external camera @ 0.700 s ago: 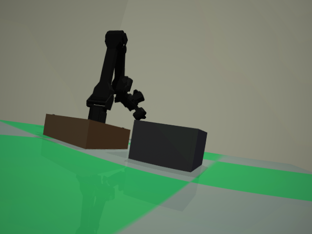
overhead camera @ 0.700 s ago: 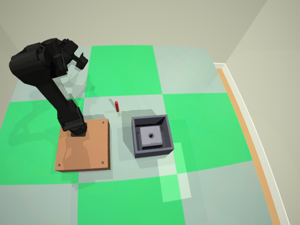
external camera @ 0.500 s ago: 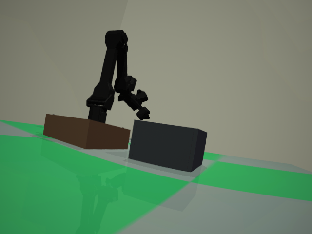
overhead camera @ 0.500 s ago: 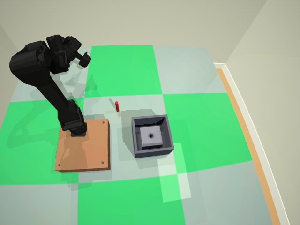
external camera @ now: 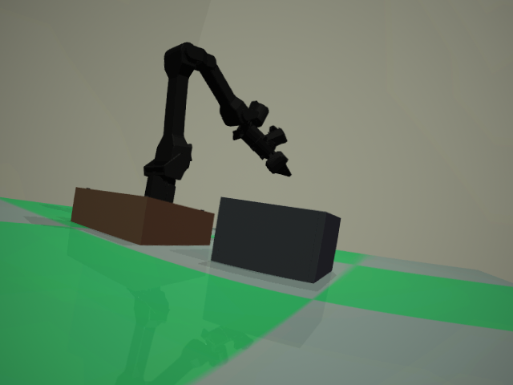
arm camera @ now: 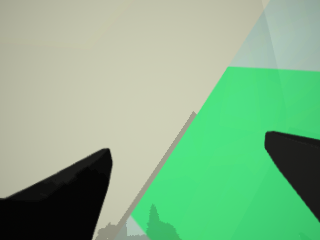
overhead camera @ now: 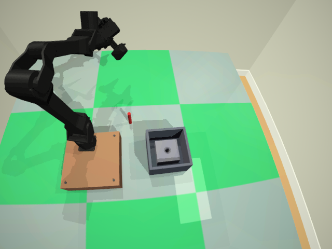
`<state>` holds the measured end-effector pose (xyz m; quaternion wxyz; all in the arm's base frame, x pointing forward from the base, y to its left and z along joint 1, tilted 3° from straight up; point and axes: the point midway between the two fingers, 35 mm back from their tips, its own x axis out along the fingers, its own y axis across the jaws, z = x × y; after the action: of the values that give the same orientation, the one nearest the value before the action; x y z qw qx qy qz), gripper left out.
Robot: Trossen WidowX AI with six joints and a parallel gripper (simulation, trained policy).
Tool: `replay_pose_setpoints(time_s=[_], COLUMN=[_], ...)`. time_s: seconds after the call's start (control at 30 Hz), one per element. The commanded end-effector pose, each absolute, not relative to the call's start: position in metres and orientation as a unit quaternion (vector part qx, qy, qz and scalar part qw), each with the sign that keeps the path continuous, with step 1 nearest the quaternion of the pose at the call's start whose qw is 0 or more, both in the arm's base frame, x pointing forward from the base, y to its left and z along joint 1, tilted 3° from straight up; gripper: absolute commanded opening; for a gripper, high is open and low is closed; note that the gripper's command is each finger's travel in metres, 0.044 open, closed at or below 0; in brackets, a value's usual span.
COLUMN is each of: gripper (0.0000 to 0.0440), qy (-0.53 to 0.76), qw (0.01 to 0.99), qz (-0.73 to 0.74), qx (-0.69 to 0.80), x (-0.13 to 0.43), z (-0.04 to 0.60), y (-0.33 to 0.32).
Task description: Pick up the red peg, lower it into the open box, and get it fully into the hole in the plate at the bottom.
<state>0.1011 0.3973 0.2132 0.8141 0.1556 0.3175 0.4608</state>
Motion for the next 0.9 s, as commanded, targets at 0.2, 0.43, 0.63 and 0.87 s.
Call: replay_pose_setpoints(time_s=[0.2,0.43,0.63,0.87], gripper=[0.044,0.044,0.044,0.044], qy=[0.338,0.385,0.439,0.501], qw=[0.846,0.856,0.85,0.829], qz=[0.363,0.268,0.178,0.074], qx=[0.194,0.22,0.233,0.237], x=[0.189,0.227,0.238,0.234], z=[0.253,0.246,0.222,0.187], y=[0.34,0.288,0.247,0.206])
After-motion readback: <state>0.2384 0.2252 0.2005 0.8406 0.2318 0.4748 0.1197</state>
